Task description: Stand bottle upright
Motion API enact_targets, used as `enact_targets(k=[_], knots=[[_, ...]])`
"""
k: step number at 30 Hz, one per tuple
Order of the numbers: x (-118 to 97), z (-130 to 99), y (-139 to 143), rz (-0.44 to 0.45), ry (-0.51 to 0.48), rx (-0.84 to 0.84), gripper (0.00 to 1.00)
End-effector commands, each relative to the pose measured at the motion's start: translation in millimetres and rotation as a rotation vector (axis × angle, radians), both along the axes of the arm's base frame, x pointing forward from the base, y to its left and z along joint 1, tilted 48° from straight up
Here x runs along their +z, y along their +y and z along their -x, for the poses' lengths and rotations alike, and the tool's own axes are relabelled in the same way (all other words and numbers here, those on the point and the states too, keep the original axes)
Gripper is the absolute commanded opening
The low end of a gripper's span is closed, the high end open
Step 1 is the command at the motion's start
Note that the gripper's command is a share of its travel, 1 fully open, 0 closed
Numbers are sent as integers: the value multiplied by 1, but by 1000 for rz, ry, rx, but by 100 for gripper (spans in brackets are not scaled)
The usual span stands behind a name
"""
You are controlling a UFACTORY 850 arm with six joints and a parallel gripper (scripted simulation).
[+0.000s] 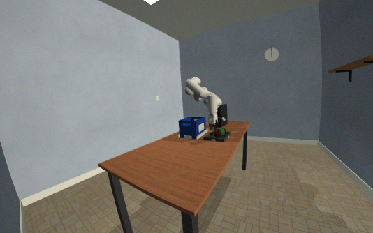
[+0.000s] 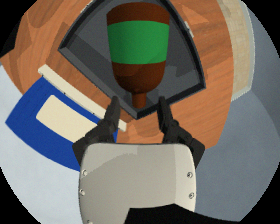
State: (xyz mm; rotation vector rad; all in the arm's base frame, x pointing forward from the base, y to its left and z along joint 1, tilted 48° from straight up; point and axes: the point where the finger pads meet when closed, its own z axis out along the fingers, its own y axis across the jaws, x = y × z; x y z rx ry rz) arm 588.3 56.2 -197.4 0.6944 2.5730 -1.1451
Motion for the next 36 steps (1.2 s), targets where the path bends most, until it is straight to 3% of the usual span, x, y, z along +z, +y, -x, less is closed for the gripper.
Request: enact_targets(k=[1, 36], knots=[[1, -1, 1, -1, -2, 1, 65], [-15, -1, -16, -1, -2, 1, 65]])
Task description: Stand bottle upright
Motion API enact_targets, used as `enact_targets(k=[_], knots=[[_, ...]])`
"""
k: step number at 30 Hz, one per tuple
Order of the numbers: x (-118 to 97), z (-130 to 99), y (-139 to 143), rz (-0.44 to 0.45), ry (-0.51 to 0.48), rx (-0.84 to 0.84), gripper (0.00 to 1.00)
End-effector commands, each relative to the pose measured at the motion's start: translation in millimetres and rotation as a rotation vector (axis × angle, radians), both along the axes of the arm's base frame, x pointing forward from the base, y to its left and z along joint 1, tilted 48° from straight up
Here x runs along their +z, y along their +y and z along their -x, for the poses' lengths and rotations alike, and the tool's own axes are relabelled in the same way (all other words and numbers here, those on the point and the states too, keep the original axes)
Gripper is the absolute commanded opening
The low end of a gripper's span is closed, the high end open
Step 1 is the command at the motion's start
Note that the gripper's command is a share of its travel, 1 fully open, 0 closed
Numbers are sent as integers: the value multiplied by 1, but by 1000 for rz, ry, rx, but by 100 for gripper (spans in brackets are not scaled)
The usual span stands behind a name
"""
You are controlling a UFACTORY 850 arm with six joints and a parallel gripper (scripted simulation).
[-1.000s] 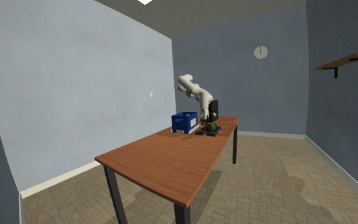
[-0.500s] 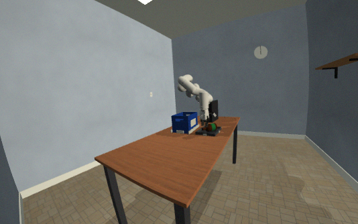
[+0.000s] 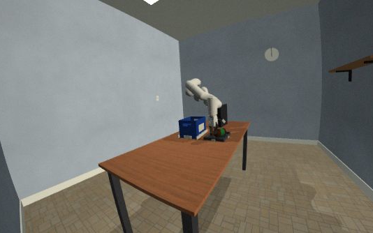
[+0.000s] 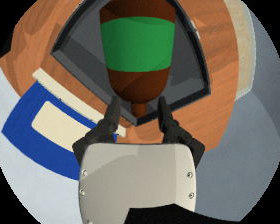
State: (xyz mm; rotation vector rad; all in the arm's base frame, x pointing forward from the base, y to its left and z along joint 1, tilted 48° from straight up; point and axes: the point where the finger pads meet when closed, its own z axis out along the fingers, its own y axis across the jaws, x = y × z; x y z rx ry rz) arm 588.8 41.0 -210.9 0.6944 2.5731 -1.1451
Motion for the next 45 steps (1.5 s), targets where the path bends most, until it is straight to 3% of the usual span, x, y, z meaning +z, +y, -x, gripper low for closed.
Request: enact_targets(k=[1, 43, 44, 45], knots=[[-1, -1, -1, -1, -2, 1, 65], [-13, -1, -14, -1, -2, 1, 65], [-13, -1, -14, -1, -2, 1, 0], [-13, -1, -14, -1, -2, 1, 0]])
